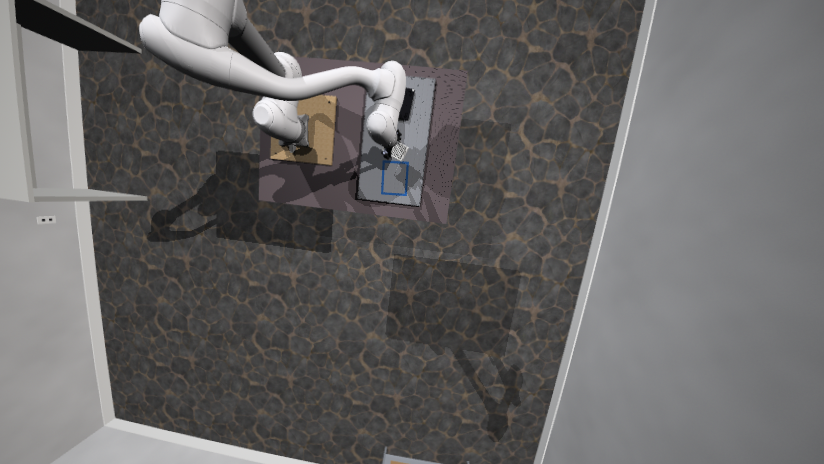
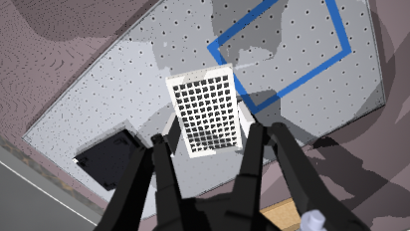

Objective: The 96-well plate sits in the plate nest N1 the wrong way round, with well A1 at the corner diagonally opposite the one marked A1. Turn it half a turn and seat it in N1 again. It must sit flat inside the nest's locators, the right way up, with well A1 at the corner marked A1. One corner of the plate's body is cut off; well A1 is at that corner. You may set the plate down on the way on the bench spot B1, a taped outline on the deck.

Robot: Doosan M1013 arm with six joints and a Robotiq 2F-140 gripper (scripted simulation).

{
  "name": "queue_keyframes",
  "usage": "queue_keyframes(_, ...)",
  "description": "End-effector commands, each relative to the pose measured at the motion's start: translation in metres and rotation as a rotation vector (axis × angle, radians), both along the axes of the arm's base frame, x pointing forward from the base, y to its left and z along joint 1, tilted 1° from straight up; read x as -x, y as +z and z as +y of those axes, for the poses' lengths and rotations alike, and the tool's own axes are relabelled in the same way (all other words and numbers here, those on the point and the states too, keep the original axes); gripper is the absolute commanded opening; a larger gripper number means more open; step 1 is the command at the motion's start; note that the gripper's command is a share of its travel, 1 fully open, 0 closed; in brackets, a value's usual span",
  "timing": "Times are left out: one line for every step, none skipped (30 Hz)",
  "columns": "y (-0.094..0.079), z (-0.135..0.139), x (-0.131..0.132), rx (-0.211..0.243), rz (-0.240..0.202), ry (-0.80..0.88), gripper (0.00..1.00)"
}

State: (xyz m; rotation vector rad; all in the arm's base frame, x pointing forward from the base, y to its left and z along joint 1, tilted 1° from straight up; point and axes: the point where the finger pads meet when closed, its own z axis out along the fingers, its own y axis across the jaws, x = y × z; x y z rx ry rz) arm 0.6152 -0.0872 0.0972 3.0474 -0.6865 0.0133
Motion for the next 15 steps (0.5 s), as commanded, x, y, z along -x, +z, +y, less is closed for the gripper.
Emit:
queue_keyframes(0.000,0.010,0.000,-0.003,0.001,0.101,0.00)
queue_keyframes(0.000,0.013,0.000,-0.003,0.002,0.134,0.00)
queue_keyframes(0.000,0.013,0.000,-0.003,0.002,0.134,0.00)
queue_keyframes(0.000,0.013,0.000,-0.003,0.002,0.134,0.00)
queue_keyframes(0.000,0.016,0.000,-0.003,0.002,0.167,0.00)
queue_keyframes(0.000,0.020,-0.001,-0.003,0.002,0.180,0.00)
queue_keyframes(0.000,0.023,-0.001,-0.003,0.002,0.180,0.00)
queue_keyframes(0.000,0.026,-0.001,-0.003,0.002,0.180,0.00)
queue_keyframes(0.001,0.030,-0.001,-0.003,0.002,0.180,0.00)
queue_keyframes(0.001,0.033,-0.001,-0.003,0.002,0.180,0.00)
queue_keyframes(0.001,0.036,-0.001,-0.003,0.002,0.180,0.00)
queue_keyframes(0.001,0.040,-0.001,-0.003,0.002,0.180,0.00)
queue_keyframes(0.001,0.043,-0.001,-0.003,0.002,0.180,0.00)
queue_keyframes(0.001,0.046,-0.001,-0.003,0.002,0.180,0.00)
queue_keyframes(0.001,0.050,-0.001,-0.003,0.002,0.180,0.00)
